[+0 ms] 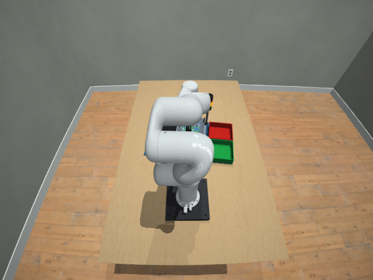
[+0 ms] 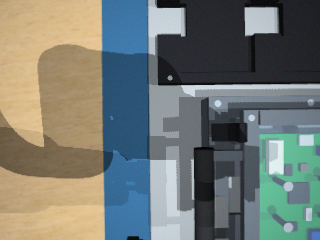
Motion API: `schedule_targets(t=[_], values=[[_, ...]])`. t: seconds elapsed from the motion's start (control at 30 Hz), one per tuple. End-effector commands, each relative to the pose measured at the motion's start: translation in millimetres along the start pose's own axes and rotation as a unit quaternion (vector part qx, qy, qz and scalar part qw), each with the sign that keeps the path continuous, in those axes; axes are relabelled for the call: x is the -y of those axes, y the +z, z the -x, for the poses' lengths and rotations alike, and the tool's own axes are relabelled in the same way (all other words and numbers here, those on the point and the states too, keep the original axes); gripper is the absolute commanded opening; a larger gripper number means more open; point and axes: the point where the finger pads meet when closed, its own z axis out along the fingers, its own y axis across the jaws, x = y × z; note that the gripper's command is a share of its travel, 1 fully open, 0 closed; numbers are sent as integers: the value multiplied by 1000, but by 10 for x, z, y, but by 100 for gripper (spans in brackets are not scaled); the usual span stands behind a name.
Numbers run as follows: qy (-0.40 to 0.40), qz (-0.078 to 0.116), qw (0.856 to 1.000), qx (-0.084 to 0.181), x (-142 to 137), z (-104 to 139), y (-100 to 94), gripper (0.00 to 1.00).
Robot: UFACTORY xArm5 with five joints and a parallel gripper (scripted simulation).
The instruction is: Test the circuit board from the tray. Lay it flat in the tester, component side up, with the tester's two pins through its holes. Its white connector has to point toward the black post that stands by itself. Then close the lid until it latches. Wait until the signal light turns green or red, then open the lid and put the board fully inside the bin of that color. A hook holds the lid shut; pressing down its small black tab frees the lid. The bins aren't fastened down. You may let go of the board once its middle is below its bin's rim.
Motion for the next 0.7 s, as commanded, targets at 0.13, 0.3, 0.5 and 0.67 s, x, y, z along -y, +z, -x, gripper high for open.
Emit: schedule_targets(t=[0.13, 0.3, 0.5, 0.67], values=[[0, 2, 1000, 0, -11, -1, -13, 100], [0, 2, 1000, 0, -11, -1, -13, 100], [0, 2, 1000, 0, -11, -1, -13, 0], [0, 2, 1000, 0, -11, -1, -13, 0]])
